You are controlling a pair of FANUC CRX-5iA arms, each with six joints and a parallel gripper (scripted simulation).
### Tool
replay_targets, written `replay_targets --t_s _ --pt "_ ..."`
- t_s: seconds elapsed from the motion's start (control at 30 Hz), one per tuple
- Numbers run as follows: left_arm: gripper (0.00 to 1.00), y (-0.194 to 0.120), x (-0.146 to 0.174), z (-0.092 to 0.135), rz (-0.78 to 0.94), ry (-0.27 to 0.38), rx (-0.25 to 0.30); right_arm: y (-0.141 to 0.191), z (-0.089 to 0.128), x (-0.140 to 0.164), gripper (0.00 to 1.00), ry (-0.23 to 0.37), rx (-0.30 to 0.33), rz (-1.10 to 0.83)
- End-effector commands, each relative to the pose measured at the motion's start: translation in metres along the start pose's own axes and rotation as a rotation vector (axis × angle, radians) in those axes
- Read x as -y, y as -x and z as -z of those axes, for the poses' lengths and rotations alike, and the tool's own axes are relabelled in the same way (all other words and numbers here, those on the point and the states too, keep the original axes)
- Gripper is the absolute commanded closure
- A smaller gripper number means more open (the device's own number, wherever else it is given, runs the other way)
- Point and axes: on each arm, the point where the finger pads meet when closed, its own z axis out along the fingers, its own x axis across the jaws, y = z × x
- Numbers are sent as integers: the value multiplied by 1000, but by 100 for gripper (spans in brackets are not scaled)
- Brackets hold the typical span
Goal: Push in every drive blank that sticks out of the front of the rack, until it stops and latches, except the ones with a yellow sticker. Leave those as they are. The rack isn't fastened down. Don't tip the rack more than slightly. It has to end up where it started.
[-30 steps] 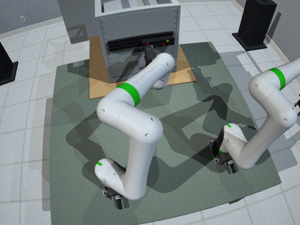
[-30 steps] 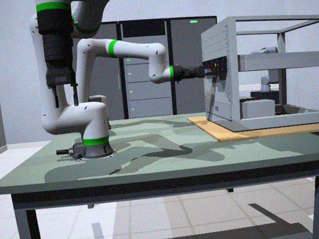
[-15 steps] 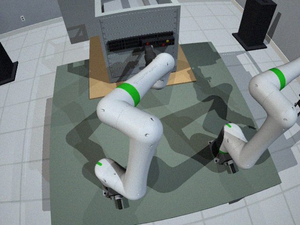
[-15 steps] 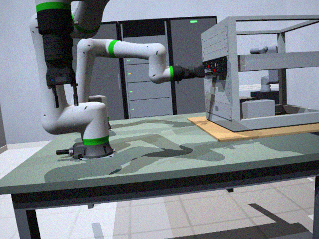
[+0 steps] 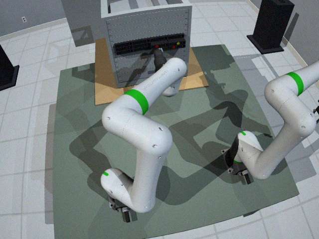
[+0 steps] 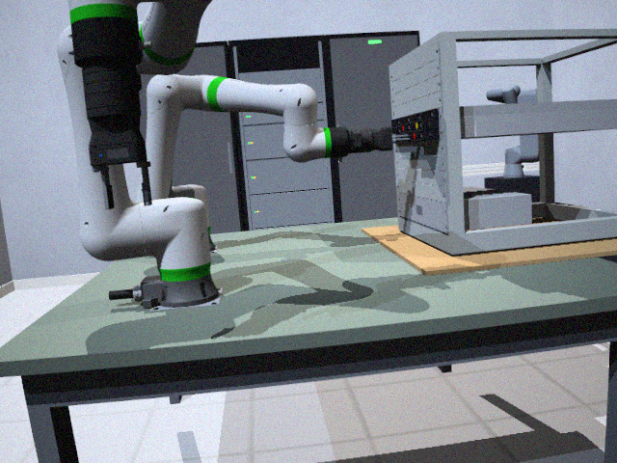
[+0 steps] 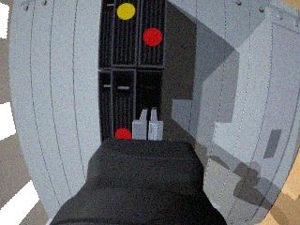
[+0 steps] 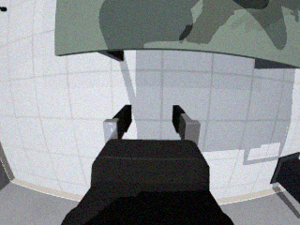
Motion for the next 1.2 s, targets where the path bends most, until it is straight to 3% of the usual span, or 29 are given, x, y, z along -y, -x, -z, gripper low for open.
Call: replay_targets --t_s 0.0,0.5,0.8,1.0,1.17 --pt "100 2 0 2 1 0 2 0 1 0 0 2 0 0" --pt "100 1 0 79 1 0 2 0 1 0 0 2 0 0" --pt "100 2 0 85 1 0 2 0 1 0 0 2 0 0" --pt "100 28 0 85 1 0 2 0 1 0 0 2 0 0" --pt "100 30 0 85 1 0 2 0 1 0 0 2 0 0"
